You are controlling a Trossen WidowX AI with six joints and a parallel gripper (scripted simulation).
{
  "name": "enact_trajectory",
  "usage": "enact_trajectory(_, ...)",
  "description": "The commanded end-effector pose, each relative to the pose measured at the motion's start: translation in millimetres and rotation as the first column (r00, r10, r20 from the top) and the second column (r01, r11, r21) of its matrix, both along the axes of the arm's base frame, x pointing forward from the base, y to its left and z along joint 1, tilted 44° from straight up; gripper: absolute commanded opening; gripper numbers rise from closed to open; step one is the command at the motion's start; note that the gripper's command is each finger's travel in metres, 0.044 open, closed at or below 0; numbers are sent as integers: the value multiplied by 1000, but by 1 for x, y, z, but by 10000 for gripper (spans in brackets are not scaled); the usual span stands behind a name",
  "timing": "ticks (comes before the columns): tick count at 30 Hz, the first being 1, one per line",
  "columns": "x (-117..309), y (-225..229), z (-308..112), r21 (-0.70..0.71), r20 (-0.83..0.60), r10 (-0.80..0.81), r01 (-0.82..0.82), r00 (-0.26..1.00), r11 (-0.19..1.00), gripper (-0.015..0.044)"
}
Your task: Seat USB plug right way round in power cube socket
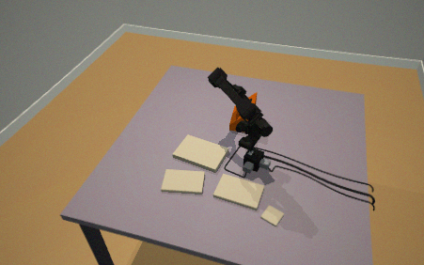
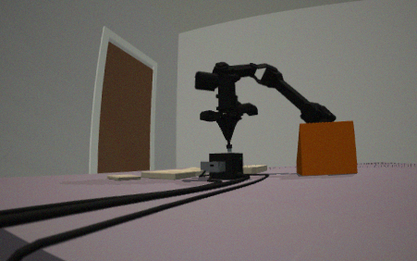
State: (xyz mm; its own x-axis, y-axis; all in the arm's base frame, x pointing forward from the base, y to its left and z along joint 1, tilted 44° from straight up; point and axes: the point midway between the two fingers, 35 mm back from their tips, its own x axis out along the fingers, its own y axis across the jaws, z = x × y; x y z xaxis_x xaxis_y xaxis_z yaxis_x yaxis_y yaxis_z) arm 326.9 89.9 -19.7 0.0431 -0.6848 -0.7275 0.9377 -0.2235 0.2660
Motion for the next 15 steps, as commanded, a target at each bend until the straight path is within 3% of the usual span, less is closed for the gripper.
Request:
enact_trajectory(1, 0, 3, 3, 5, 6, -5, 5, 1000, 1000, 0)
enact_trajectory(15, 0, 10, 9, 6, 5, -5, 5, 1000, 1000, 0)
